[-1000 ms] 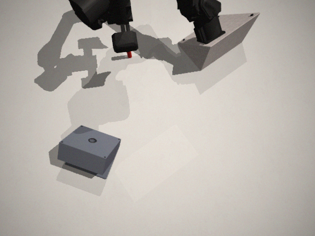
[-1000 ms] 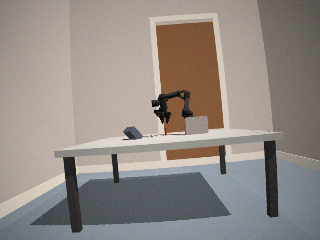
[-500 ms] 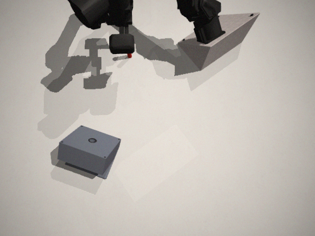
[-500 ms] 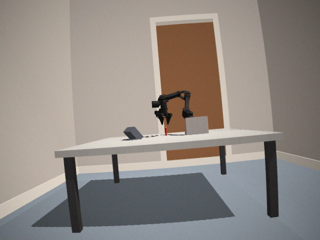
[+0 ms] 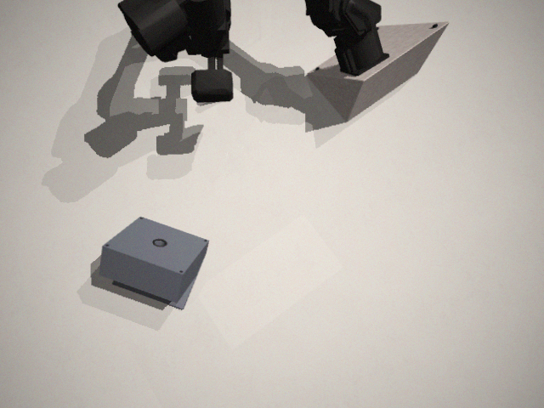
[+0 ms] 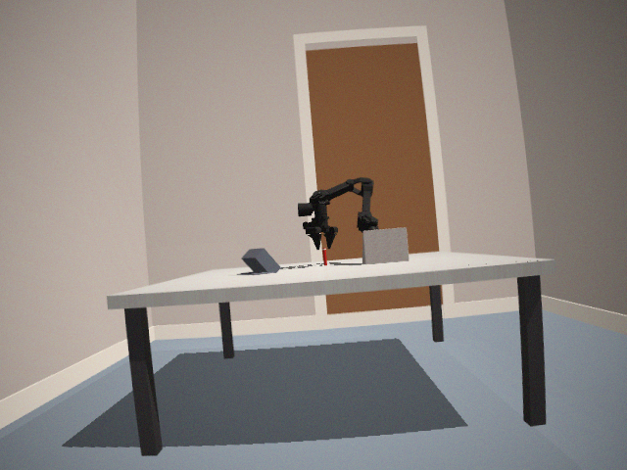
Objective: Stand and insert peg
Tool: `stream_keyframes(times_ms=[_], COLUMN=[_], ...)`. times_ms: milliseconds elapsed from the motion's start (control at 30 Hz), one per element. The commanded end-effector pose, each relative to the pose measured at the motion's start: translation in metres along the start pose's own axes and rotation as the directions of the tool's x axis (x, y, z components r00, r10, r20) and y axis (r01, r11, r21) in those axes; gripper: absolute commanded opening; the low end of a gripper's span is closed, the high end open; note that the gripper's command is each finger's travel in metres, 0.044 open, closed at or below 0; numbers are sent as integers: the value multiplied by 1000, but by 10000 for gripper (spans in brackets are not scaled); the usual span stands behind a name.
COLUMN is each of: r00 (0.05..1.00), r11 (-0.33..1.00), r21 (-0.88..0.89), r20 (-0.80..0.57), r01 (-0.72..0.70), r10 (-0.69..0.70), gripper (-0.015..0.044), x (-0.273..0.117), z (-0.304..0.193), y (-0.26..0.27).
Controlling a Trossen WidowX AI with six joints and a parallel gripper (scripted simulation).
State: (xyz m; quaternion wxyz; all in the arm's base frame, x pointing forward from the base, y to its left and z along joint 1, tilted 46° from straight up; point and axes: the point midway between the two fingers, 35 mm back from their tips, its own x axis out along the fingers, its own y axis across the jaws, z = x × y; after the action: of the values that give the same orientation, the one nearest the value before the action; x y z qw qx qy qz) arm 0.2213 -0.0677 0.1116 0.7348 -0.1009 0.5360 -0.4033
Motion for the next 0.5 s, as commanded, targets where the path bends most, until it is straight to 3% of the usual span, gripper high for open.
stream_keyframes(times_ms=[0,467], r00=[1000,1000], r11=[1000,1000], r21=[-1,0], r20=[2,5], r01=[4,8], r10=[-4,-8], gripper=[440,440], x=[8,30], z=[0,-1], y=[-1,-3])
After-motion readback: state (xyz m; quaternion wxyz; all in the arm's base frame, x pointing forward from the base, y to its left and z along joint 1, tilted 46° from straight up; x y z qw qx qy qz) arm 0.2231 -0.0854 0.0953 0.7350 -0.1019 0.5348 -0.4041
